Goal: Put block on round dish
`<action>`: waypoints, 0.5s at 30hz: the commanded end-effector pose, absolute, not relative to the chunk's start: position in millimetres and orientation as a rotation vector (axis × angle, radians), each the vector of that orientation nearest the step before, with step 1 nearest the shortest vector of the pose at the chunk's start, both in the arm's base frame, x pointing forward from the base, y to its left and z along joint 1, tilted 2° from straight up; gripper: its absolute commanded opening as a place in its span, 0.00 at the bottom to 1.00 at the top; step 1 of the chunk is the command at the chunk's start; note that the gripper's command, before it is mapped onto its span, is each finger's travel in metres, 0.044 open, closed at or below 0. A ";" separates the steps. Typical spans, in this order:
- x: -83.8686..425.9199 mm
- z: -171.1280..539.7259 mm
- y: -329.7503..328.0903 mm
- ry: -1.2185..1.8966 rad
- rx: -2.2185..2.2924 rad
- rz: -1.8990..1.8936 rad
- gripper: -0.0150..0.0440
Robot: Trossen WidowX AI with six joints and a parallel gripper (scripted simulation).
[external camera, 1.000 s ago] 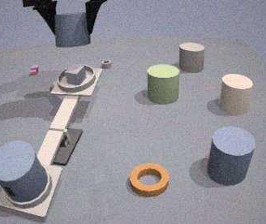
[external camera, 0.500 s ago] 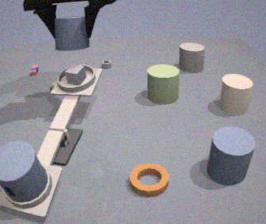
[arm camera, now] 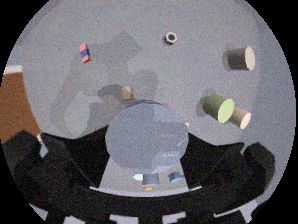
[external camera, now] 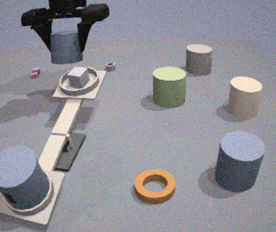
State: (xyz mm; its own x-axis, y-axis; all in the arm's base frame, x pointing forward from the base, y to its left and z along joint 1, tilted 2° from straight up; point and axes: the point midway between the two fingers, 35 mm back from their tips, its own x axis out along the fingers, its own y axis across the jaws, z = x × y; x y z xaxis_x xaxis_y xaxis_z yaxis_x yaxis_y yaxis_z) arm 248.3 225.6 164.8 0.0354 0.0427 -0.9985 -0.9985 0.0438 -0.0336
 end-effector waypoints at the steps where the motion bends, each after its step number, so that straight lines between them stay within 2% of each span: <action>1: 234.5 156.4 236.3 1.157 -1.161 1.169 0.25; 15: 193.8 122.5 259.2 1.156 -1.157 1.174 0.25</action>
State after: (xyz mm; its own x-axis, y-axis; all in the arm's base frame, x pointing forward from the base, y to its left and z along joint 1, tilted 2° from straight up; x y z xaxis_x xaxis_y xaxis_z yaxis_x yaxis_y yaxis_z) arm 201.6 255.4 125.2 0.0312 0.0444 -0.9985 -0.9988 0.0393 -0.0295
